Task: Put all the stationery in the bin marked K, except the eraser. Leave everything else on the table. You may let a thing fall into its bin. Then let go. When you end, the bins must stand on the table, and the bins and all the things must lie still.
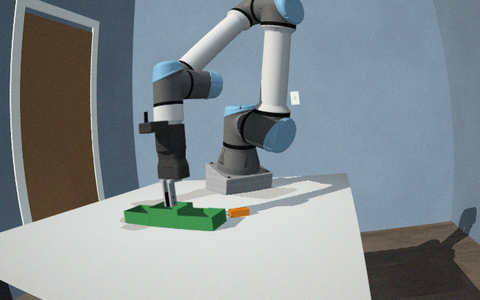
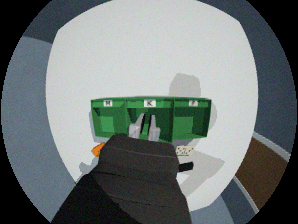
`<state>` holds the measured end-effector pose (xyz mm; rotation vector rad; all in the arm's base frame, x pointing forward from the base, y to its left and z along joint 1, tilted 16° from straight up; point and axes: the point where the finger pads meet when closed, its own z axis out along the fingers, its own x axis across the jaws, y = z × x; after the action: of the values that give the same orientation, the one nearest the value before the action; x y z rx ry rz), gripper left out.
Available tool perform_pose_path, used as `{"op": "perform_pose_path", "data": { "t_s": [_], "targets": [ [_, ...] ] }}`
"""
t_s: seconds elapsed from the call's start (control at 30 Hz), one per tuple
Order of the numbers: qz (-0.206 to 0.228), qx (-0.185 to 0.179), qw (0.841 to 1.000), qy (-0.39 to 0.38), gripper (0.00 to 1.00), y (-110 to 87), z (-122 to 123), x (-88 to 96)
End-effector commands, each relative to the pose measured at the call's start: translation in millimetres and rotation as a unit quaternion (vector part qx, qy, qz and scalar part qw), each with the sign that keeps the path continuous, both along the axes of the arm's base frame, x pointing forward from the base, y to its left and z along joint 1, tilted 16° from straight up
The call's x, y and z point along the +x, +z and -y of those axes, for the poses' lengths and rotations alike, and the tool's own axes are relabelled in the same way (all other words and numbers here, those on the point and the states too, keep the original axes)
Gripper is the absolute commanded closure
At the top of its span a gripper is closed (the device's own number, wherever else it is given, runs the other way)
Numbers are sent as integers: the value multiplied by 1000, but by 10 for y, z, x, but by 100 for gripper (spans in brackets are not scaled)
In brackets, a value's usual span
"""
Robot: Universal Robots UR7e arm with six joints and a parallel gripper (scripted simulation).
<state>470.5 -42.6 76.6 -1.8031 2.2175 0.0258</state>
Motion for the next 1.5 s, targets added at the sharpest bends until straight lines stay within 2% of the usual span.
{"op": "perform_pose_path", "data": {
  "t_s": [0.0,0.23,1.47],
  "targets": [
    [1,-1,1000,0,69,-103,-17,32],
    [1,-1,1000,0,69,-264,-49,66],
    [1,-1,1000,0,69,-264,-49,66]
  ]
}}
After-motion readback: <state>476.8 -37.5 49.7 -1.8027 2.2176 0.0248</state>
